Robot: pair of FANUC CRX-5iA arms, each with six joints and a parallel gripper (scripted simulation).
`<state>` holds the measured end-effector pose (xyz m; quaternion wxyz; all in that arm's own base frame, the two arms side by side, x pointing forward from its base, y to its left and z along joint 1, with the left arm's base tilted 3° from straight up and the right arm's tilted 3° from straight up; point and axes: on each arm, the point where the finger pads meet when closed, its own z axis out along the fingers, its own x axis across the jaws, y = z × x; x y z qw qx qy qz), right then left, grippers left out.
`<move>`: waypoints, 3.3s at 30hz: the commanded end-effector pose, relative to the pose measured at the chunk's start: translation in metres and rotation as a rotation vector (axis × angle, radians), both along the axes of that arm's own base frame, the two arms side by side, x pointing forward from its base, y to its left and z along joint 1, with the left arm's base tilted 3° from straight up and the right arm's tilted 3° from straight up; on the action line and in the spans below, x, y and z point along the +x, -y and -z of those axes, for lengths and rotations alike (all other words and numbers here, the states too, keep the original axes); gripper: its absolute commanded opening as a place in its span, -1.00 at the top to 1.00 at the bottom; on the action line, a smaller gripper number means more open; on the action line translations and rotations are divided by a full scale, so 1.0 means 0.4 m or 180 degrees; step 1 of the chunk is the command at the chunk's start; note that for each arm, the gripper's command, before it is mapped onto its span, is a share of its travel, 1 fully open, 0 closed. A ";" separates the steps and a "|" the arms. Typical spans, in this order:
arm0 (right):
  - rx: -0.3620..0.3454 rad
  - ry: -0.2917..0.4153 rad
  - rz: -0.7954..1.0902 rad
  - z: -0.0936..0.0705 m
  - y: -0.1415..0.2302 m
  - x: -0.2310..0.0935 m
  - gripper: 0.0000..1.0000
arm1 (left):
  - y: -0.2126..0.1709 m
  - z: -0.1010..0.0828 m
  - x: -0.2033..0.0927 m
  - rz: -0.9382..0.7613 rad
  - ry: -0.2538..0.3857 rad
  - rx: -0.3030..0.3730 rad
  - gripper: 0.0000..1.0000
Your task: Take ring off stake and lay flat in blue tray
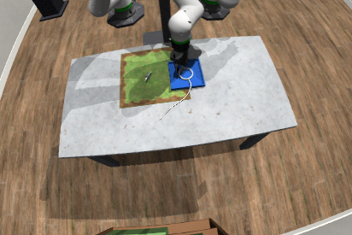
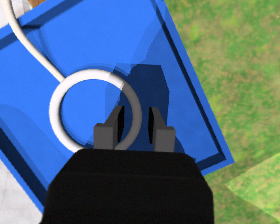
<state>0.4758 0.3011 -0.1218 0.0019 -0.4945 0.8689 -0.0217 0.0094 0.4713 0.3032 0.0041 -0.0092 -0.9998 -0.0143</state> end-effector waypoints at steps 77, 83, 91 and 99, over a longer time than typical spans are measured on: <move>0.0004 0.0006 -0.0001 -0.253 -0.010 -0.004 -0.10 | 0.000 -0.002 0.000 0.0000 0.0001 0.0006 -1.00; 0.0004 0.0006 -0.0001 -0.253 -0.010 -0.004 -0.10 | 0.000 -0.002 0.000 0.0000 0.0001 0.0006 -1.00; 0.0004 0.0006 -0.0001 -0.253 -0.010 -0.004 -0.10 | 0.000 -0.002 0.000 0.0000 0.0001 0.0006 -1.00; 0.0004 0.0006 -0.0001 -0.253 -0.010 -0.004 -0.10 | 0.000 -0.002 0.000 0.0000 0.0001 0.0006 -1.00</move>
